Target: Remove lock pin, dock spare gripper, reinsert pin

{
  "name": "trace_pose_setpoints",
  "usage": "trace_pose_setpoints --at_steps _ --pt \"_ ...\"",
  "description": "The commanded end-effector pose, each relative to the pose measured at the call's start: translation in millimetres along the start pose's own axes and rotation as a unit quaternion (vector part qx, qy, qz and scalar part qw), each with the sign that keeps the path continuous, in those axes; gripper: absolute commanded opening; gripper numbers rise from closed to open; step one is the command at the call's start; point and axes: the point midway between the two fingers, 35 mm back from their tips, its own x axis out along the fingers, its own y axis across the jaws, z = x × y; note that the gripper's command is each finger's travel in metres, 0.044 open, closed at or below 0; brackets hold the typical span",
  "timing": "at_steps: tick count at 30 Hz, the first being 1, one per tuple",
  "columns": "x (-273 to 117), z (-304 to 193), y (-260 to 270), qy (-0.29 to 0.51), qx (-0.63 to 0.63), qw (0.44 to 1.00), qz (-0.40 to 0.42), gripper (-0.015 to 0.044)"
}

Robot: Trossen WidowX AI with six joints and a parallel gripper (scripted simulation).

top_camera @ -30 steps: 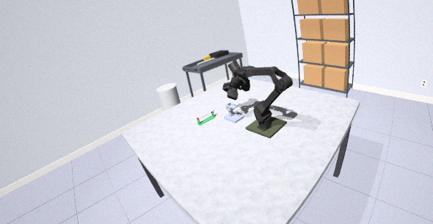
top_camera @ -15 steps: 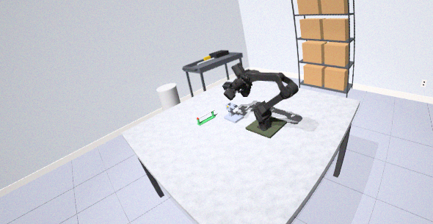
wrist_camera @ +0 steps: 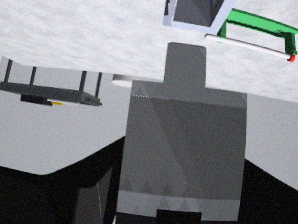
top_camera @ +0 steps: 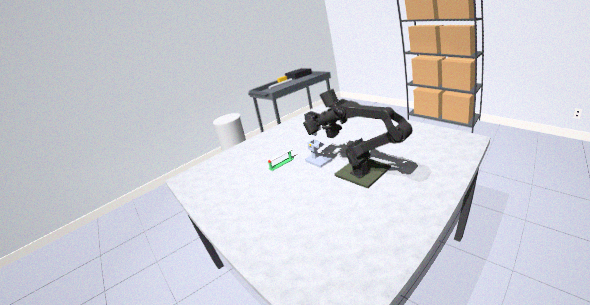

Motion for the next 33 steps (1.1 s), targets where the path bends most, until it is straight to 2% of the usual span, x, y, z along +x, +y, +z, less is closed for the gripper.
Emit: trace_pose_setpoints --at_steps 1,33 --pt "-2.9 -4.4 -2.1 0.016 0.014 1.0 -0.006 0.0" --pt "18.2 27.0 -5.1 0.016 0.012 1.0 -0.008 0.0"
